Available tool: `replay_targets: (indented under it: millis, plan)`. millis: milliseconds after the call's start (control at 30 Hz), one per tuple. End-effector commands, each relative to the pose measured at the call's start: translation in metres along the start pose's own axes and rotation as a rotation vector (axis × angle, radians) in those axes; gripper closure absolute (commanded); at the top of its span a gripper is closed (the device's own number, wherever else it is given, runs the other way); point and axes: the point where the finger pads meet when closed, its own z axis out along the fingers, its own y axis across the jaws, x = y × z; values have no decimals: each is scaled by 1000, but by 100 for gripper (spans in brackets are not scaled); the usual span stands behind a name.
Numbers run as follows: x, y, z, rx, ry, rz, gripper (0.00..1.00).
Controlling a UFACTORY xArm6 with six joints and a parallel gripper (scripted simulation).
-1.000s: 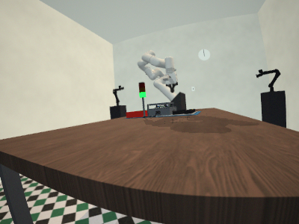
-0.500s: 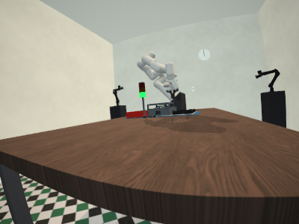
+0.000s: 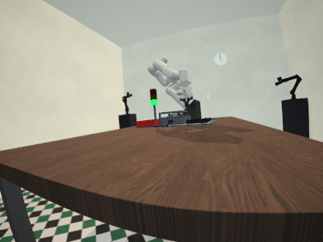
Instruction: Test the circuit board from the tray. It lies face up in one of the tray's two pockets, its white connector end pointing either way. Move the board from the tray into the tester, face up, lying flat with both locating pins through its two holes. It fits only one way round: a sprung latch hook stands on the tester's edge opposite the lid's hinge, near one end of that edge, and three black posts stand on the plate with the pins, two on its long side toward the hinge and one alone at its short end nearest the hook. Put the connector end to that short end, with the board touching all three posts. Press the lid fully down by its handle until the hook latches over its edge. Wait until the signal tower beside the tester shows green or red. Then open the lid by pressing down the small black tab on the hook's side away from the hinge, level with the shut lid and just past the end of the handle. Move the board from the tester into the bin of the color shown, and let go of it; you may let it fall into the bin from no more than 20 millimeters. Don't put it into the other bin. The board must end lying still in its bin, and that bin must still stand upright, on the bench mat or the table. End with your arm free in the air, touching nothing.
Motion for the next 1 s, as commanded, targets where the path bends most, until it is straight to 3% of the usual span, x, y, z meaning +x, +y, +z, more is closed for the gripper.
replay_targets:
  millis: [0,467,967]
  plan:
    - [1,0,2,2,2,1,100]
    - [2,-1,23,2,2,1,100]
    - [2,-1,25,2,2,1,100]
